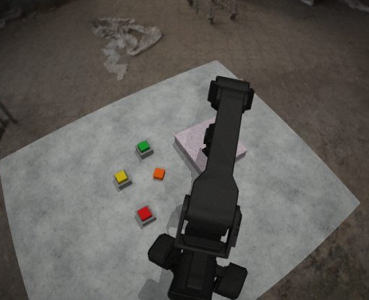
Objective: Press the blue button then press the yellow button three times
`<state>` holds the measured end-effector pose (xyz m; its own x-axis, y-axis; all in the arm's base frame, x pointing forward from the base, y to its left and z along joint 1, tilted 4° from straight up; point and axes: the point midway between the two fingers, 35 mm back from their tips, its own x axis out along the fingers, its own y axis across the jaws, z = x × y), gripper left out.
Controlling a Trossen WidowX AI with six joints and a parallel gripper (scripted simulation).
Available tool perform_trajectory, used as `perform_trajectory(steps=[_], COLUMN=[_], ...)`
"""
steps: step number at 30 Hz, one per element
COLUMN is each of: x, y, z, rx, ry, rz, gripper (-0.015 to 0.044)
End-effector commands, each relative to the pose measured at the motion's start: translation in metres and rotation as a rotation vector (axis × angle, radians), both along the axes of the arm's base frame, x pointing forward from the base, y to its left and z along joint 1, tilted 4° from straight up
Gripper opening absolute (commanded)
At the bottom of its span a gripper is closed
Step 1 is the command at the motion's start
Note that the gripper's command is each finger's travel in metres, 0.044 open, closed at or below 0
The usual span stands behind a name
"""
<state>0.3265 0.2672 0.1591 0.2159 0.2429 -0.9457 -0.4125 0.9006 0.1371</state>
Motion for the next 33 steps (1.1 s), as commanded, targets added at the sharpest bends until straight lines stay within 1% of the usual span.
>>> perform_trajectory(steps=[1,3,4,11,13,16,17,25,26,33], x=[0.009,0.008,0.008,0.008,0.008,0.007,0.006,0.006,0.006,0.006], y=[-0.066,-0.096,-0.104,-0.106,-0.105,-0.105,-0.105,-0.105,-0.105,-0.105], z=[-0.033,-0.046,-0.048,-0.049,-0.059,-0.1,-0.108,-0.111,-0.111,-0.111], rx=[-0.113,-0.165,-0.178,-0.181,-0.181,-0.181,-0.181,-0.181,-0.181,-0.181], ry=[0.196,0.285,0.306,0.312,0.312,0.312,0.312,0.312,0.312,0.312], rz=[-0.322,-0.473,-0.509,-0.519,-0.519,-0.519,-0.519,-0.519,-0.519,-0.519], gripper=[0.04,0.04,0.04,0.04,0.0348,0.0269,0.0242,0.0032,0.002,0.002])
